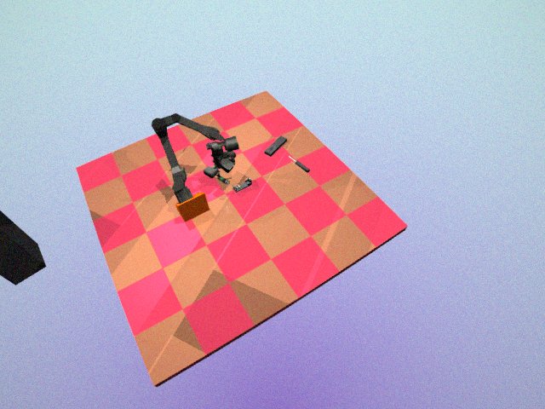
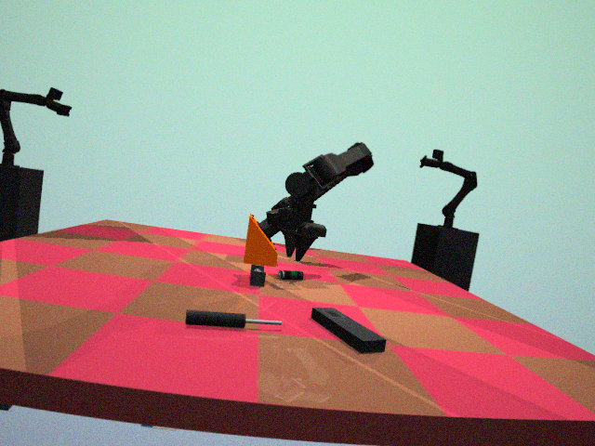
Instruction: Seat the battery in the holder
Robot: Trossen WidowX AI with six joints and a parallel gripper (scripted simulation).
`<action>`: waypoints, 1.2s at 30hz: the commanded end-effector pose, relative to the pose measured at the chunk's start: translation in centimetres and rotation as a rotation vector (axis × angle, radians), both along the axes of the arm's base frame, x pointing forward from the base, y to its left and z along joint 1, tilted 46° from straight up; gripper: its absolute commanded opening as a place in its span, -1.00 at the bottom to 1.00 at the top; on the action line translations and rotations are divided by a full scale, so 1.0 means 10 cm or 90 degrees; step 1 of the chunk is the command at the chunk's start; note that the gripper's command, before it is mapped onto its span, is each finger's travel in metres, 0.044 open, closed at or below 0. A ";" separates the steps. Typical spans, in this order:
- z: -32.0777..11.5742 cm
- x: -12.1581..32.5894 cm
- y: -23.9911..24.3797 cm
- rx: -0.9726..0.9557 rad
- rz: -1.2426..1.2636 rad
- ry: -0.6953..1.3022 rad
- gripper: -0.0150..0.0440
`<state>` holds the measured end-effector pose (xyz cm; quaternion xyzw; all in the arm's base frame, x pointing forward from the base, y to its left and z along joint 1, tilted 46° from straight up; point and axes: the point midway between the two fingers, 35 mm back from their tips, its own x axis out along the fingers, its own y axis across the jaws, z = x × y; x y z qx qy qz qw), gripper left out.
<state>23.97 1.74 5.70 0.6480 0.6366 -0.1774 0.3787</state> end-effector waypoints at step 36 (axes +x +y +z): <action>-0.36 0.05 0.36 0.013 -0.008 0.017 0.31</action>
